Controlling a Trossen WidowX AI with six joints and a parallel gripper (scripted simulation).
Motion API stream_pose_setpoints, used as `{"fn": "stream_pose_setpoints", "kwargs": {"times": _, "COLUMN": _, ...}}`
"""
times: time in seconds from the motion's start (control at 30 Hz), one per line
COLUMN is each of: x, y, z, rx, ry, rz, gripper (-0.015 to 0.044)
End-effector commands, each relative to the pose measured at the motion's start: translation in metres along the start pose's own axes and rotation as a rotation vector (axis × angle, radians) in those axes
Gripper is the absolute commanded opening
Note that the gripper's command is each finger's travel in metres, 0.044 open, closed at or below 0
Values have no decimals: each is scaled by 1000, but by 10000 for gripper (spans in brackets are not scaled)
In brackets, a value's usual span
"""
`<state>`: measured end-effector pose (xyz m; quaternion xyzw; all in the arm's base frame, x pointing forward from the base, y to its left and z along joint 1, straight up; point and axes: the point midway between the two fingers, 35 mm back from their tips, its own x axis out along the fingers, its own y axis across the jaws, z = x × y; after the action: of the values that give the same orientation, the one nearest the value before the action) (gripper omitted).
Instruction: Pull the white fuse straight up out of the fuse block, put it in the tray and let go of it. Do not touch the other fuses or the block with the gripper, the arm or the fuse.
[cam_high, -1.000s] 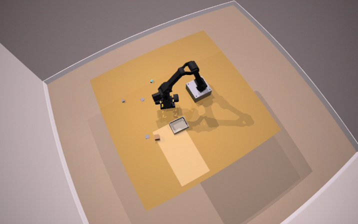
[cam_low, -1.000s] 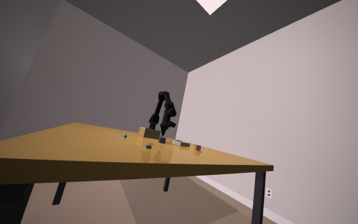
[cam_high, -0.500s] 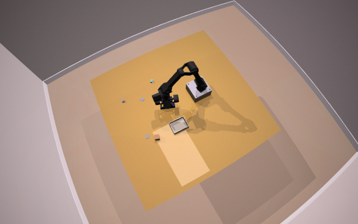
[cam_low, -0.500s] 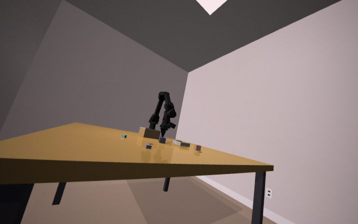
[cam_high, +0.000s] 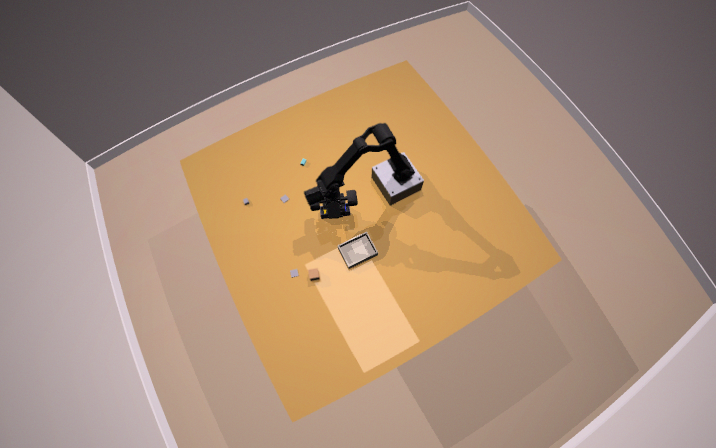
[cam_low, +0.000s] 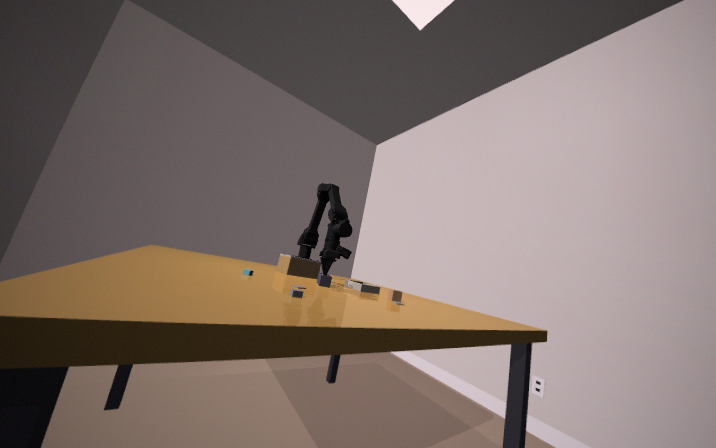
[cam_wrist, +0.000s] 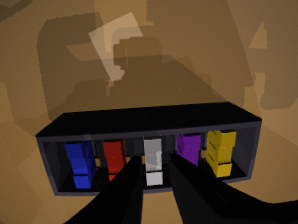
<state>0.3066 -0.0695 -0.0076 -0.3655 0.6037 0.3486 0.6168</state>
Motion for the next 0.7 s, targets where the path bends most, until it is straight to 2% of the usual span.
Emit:
{"fn": "stream_pose_setpoints", "kwargs": {"times": 0.0, "x": 4, "y": 1, "z": 0, "rx": 6, "ry": -3, "rz": 4, "gripper": 74}}
{"fn": "stream_pose_setpoints", "kwargs": {"times": 0.13, "x": 4, "y": 1, "z": 0, "rx": 6, "ry": -3, "rz": 4, "gripper": 74}}
{"fn": "stream_pose_setpoints", "kwargs": {"times": 0.5, "x": 2, "y": 1, "z": 0, "rx": 0, "ry": 1, "rz": 4, "gripper": 1}}
{"fn": "stream_pose_setpoints", "kwargs": {"times": 0.67, "x": 2, "y": 1, "z": 0, "rx": 0, "ry": 1, "rz": 4, "gripper": 0}}
